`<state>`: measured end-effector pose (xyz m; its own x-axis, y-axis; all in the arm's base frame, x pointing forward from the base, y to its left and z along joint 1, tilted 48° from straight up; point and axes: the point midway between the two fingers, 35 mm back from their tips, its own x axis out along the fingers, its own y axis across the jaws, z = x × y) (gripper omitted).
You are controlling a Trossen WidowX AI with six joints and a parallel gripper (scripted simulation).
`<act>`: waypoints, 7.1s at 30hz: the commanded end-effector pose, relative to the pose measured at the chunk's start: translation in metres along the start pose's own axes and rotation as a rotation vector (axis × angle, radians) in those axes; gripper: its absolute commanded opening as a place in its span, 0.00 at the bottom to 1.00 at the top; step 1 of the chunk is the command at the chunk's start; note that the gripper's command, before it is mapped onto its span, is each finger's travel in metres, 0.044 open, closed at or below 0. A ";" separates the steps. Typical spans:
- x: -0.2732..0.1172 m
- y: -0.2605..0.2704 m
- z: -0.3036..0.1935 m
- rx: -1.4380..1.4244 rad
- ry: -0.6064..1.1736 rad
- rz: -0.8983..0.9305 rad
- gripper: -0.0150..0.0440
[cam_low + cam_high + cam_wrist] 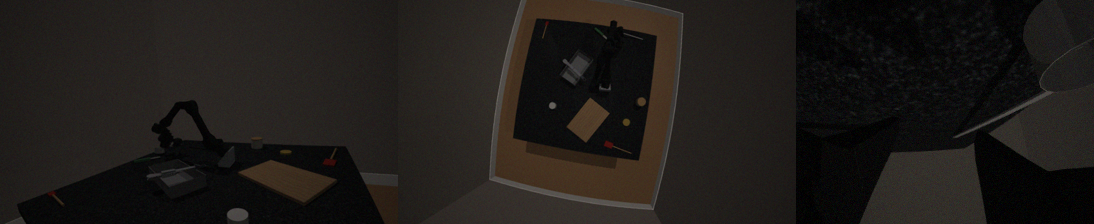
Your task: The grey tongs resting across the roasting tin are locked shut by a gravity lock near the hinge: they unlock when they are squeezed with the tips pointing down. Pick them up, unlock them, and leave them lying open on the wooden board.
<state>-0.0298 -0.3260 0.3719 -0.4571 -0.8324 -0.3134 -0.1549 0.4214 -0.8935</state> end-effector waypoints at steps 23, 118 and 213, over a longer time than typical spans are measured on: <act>-0.141 0.014 0.169 -0.405 -0.669 -0.256 0.69; -0.347 0.327 0.240 -2.197 -1.310 -1.026 0.69; -0.379 0.320 0.195 -2.355 -0.683 -0.808 0.00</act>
<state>0.2647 0.0539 0.1419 0.2264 -0.6973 -0.6801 -0.4582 -0.6924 0.5573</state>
